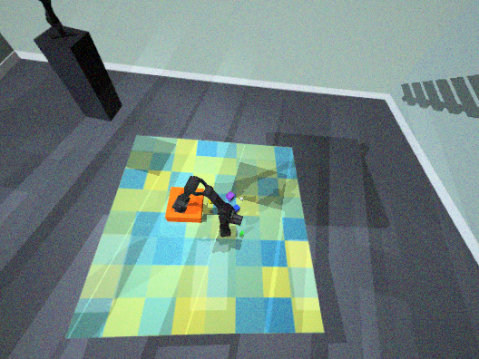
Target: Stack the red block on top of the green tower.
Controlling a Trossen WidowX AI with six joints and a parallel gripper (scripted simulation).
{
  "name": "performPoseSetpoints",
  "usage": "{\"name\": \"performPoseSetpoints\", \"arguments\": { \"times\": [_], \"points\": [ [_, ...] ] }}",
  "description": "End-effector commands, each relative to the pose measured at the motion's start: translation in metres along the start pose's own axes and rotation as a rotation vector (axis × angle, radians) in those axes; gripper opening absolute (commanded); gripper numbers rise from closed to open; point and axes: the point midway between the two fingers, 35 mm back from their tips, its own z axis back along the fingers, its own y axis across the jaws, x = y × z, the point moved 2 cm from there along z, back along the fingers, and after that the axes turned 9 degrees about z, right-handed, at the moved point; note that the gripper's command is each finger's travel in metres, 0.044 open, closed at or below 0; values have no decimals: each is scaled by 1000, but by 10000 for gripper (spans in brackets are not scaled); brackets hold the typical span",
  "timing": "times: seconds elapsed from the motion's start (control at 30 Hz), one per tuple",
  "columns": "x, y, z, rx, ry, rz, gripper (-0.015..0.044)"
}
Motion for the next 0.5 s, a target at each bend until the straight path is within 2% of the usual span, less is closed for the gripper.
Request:
{"name": "performPoseSetpoints", "arguments": {
  "times": [0.0, 0.47],
  "points": [
    [2, -2, 18, -11, -5, -4, 0],
    [2, -1, 97, -11, -5, -4, 0]
  ]
}}
